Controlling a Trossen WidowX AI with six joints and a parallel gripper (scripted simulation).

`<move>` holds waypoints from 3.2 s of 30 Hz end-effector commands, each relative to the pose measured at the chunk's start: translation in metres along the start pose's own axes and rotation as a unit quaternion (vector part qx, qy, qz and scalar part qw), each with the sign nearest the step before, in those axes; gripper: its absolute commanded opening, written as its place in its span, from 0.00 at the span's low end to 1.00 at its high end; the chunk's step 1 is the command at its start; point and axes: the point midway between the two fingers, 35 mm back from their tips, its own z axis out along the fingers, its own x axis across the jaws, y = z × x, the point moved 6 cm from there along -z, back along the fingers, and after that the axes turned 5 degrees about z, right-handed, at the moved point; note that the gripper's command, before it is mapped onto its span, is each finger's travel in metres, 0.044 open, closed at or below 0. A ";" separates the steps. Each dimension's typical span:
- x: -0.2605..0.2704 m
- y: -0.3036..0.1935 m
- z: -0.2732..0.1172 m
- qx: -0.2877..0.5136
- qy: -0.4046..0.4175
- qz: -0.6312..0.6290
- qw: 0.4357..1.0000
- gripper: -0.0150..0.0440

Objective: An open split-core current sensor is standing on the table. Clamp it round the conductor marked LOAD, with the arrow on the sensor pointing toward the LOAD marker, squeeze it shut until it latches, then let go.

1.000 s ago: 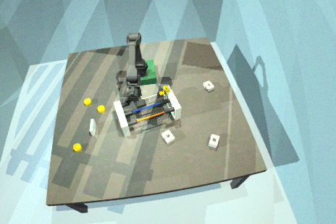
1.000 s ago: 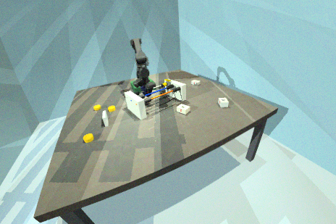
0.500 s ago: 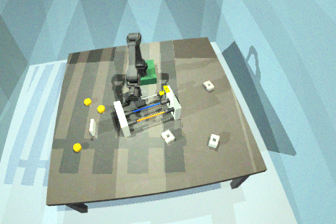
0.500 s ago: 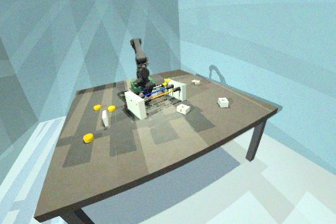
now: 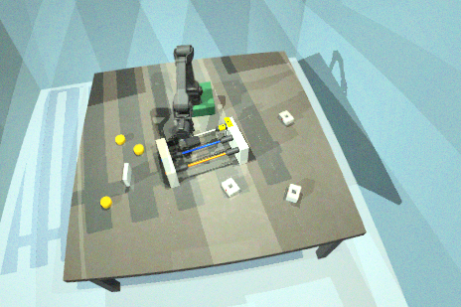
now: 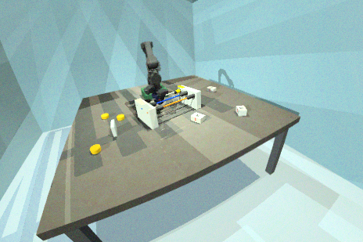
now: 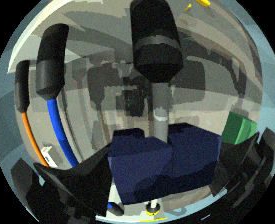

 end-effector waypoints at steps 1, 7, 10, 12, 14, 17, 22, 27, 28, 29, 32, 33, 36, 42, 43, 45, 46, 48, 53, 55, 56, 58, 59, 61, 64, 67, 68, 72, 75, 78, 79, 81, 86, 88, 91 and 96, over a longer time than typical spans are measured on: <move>0.000 0.007 -0.005 -0.015 0.004 0.008 1.000 0.25; 0.000 0.007 -0.005 -0.015 0.004 0.008 1.000 0.25; 0.000 0.007 -0.005 -0.015 0.004 0.008 1.000 0.25; 0.000 0.007 -0.005 -0.015 0.004 0.008 1.000 0.25; 0.000 0.007 -0.005 -0.015 0.004 0.008 1.000 0.25; 0.000 0.007 -0.005 -0.015 0.004 0.008 1.000 0.25; 0.000 0.007 -0.005 -0.015 0.004 0.008 1.000 0.25; 0.000 0.007 -0.005 -0.015 0.004 0.008 1.000 0.25; 0.000 0.007 -0.005 -0.015 0.004 0.008 1.000 0.25; 0.000 0.007 -0.005 -0.015 0.004 0.008 1.000 0.25; 0.000 0.007 -0.005 -0.015 0.004 0.008 1.000 0.25; 0.000 0.007 -0.005 -0.015 0.004 0.008 1.000 0.25; 0.000 0.007 -0.005 -0.015 0.004 0.008 1.000 0.25; 0.000 0.007 -0.005 -0.015 0.004 0.008 1.000 0.25; 0.000 0.007 -0.005 -0.015 0.004 0.008 1.000 0.25; 0.000 0.007 -0.005 -0.015 0.004 0.008 1.000 0.25; 0.000 0.007 -0.005 -0.015 0.004 0.008 1.000 0.25; 0.000 0.007 -0.005 -0.015 0.004 0.008 1.000 0.25; 0.000 0.007 -0.005 -0.015 0.004 0.008 1.000 0.25; 0.000 0.007 -0.005 -0.015 0.004 0.008 1.000 0.25; 0.000 0.007 -0.005 -0.015 0.004 0.008 1.000 0.25; 0.000 0.007 -0.005 -0.015 0.004 0.008 1.000 0.25; 0.000 0.007 -0.005 -0.015 0.004 0.008 1.000 0.25; 0.000 0.007 -0.005 -0.015 0.004 0.008 1.000 0.25; 0.000 0.007 -0.005 -0.015 0.004 0.008 1.000 0.25; 0.000 0.007 -0.005 -0.015 0.004 0.008 1.000 0.25; 0.000 0.007 -0.005 -0.015 0.004 0.008 1.000 0.25; 0.000 0.007 -0.005 -0.015 0.004 0.008 1.000 0.25; 0.000 0.007 -0.005 -0.015 0.004 0.008 1.000 0.25; 0.000 0.000 0.000 0.000 0.000 0.000 1.000 0.25; 0.000 0.000 0.000 0.000 0.000 0.000 1.000 0.25; 0.000 0.000 0.000 0.000 0.000 0.000 1.000 0.25; 0.000 0.000 0.000 0.000 0.000 0.000 1.000 0.25; 0.000 0.000 0.000 0.000 0.000 0.000 1.000 0.25; 0.000 0.000 0.000 0.000 0.000 0.000 1.000 0.25; 0.000 0.000 0.000 0.000 0.000 0.000 1.000 0.25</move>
